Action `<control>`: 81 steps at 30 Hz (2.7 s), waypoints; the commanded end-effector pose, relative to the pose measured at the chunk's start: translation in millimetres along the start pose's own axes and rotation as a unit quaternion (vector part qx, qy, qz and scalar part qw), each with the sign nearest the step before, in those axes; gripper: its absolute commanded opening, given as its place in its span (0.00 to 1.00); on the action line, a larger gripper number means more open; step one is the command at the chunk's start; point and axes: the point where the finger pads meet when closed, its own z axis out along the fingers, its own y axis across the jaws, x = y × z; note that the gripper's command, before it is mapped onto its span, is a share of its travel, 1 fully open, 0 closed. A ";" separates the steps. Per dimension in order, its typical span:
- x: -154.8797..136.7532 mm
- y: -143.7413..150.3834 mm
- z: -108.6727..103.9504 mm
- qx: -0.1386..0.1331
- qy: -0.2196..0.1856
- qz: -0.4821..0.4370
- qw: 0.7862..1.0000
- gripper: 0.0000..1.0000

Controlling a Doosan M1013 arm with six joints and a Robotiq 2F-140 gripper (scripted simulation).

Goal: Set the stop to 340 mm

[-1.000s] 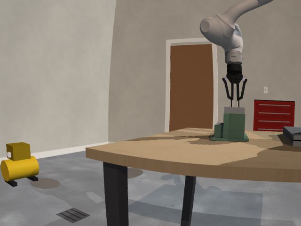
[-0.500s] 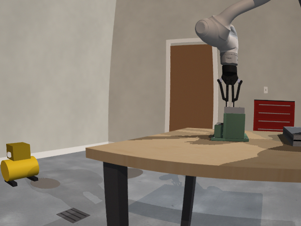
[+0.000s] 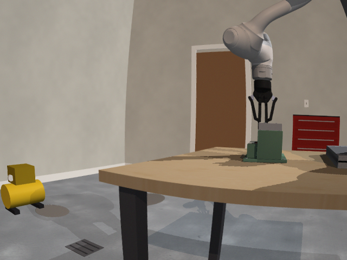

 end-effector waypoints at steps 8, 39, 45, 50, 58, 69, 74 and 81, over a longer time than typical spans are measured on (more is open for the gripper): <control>-1.4 5.9 21.4 -0.001 -0.001 0.002 1.000 0.04; -1.6 44.6 30.7 -0.001 -0.001 0.002 1.000 0.04; -1.6 48.8 28.1 -0.001 -0.001 0.002 1.000 0.04; -1.6 51.5 25.9 -0.001 -0.001 0.002 1.000 0.04; -1.6 54.0 23.2 -0.001 -0.001 0.002 1.000 0.04; -1.6 56.5 19.7 -0.001 -0.001 0.002 1.000 0.04; -1.6 57.6 18.1 -0.001 -0.001 0.002 1.000 0.04; -1.6 58.4 16.2 -0.001 -0.001 0.002 1.000 0.04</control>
